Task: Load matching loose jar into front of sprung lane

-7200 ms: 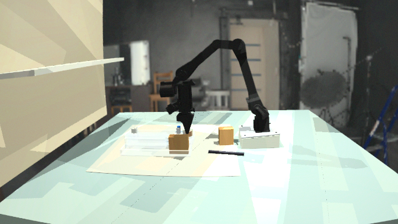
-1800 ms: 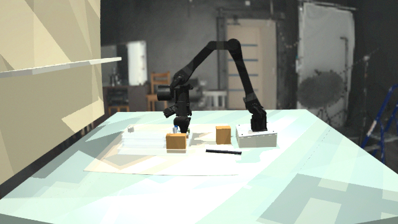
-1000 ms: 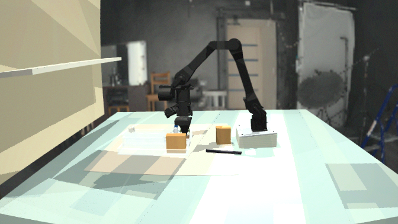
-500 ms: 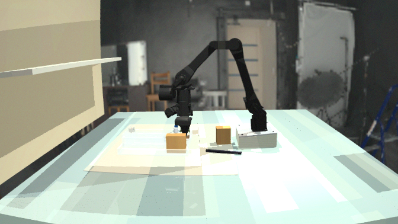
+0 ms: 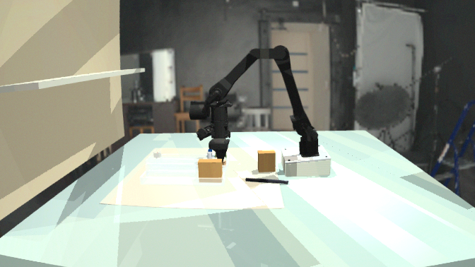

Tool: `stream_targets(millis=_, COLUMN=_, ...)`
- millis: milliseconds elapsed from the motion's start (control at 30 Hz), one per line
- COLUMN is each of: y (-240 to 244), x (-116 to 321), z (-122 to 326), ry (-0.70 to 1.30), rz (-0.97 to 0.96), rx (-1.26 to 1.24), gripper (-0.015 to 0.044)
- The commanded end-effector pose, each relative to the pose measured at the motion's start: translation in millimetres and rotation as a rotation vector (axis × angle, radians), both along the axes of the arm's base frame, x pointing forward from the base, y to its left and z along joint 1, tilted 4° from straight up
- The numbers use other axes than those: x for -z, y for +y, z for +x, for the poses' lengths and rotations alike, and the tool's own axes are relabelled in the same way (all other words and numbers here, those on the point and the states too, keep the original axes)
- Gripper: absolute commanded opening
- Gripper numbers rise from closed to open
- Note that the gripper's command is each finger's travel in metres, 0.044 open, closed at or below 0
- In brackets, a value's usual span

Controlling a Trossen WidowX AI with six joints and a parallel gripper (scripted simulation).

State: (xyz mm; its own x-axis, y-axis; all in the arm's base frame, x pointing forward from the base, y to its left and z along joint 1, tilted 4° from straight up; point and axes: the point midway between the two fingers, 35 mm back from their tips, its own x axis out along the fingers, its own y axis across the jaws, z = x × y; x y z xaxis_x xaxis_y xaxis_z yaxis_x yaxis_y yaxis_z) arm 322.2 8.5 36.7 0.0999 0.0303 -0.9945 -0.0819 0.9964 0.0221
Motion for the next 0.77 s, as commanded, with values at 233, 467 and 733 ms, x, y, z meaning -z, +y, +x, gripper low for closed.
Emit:
stream_targets(millis=233, y=-0.5, x=-19.4, z=-1.0, ry=-0.004, rz=-0.001, rx=0.004, gripper=0.0285)
stream_targets(millis=467, y=-2.0, x=-19.3, z=-16.0, ry=-0.002, rz=-0.001, rx=0.004, gripper=0.0285)
stream_targets(millis=733, y=-4.4, x=-17.1, z=-44.4, ry=0.001, rz=-0.001, rx=0.004, gripper=0.0285)
